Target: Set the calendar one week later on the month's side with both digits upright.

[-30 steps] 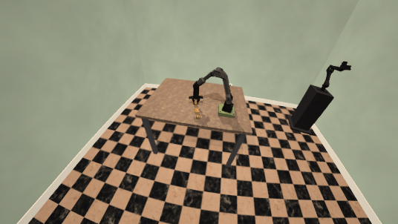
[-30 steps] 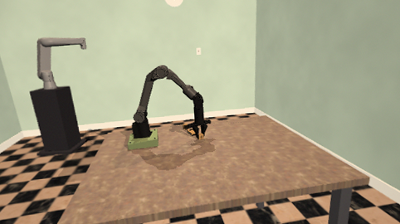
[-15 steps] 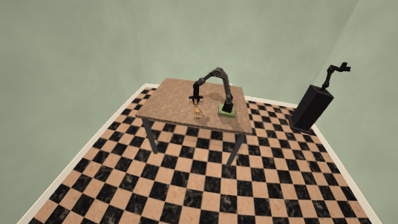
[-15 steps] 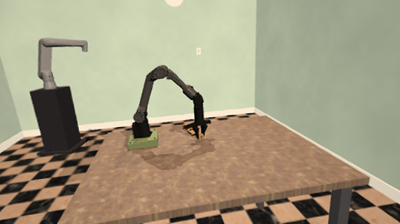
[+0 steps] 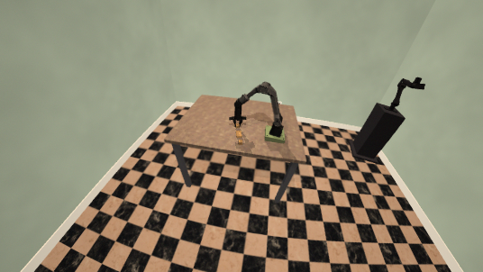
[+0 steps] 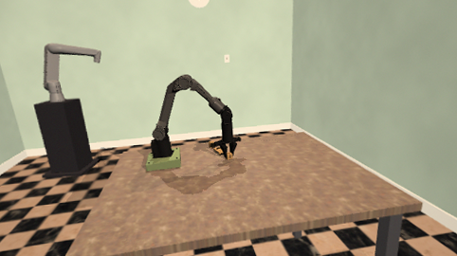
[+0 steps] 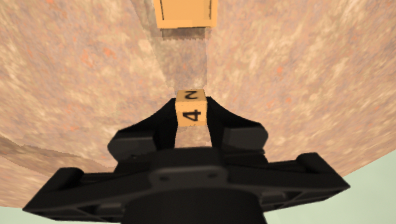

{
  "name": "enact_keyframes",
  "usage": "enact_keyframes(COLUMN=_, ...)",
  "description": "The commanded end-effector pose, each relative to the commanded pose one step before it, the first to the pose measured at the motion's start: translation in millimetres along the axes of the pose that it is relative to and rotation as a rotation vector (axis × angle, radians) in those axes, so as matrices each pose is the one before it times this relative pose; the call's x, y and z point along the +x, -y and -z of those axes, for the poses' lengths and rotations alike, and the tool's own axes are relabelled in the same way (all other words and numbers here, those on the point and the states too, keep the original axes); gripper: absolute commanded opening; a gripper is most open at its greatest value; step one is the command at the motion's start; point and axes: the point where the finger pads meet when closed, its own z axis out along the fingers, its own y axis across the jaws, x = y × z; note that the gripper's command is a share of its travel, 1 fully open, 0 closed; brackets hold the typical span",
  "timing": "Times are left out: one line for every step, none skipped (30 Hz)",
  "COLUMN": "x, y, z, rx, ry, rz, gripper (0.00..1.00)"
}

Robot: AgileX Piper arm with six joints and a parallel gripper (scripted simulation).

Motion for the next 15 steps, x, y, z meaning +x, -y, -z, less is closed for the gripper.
enact_keyframes(x=0.6, y=0.5, z=4.6, rx=0.00286, ry=-0.00205, rz=-0.00074, gripper=0.35)
enact_keyframes(x=0.06, y=0.23, z=3.13, rx=0.00059, ry=-0.00015, rz=0.00008, gripper=0.35)
enact_keyframes(x=-0.07, y=0.03, z=4.04, rx=0.00008, ry=0.00016, rz=0.00013, gripper=0.35)
enact_keyframes(x=-0.08, y=0.04, z=5.02, rx=0.00009, ry=0.00019, rz=0.00016, gripper=0.35)
enact_keyframes(x=-0.06, y=0.03, z=5.91, rx=0.00007, ry=0.00013, rz=0.00016, gripper=0.35)
enact_keyframes(x=-0.03, y=0.01, z=6.66, rx=0.00002, ry=0.00004, rz=0.00009, gripper=0.35)
enact_keyframes(x=-0.02, y=0.0, z=7.23, rx=0.00001, ry=0.0, rz=0.00004, gripper=0.35)
enact_keyframes(x=-0.01, y=0.01, z=7.61, rx=0.0, ry=0.0, rz=0.00003, gripper=0.35)
enact_keyframes(x=-0.01, y=0.0, z=7.78, rx=0.0, ry=0.0, rz=0.00003, gripper=0.35)
enact_keyframes(x=0.0, y=0.0, z=7.74, rx=0.0, ry=-0.00001, rz=0.00002, gripper=0.35)
enact_keyframes(x=0.0, y=0.0, z=0.0, rx=0.0, ry=0.0, rz=0.0, gripper=0.35)
enact_keyframes(x=0.0, y=0.0, z=0.0, rx=0.0, ry=0.0, rz=0.0, gripper=0.35)
enact_keyframes(x=0.12, y=-0.06, z=7.49, rx=-0.00012, ry=-0.00025, rz=-0.00031, gripper=0.35)
enact_keyframes(x=-0.08, y=0.04, z=7.04, rx=0.00008, ry=0.00017, rz=0.00022, gripper=0.35)
enact_keyframes(x=-0.04, y=0.01, z=6.42, rx=0.00004, ry=0.00008, rz=0.00012, gripper=0.35)
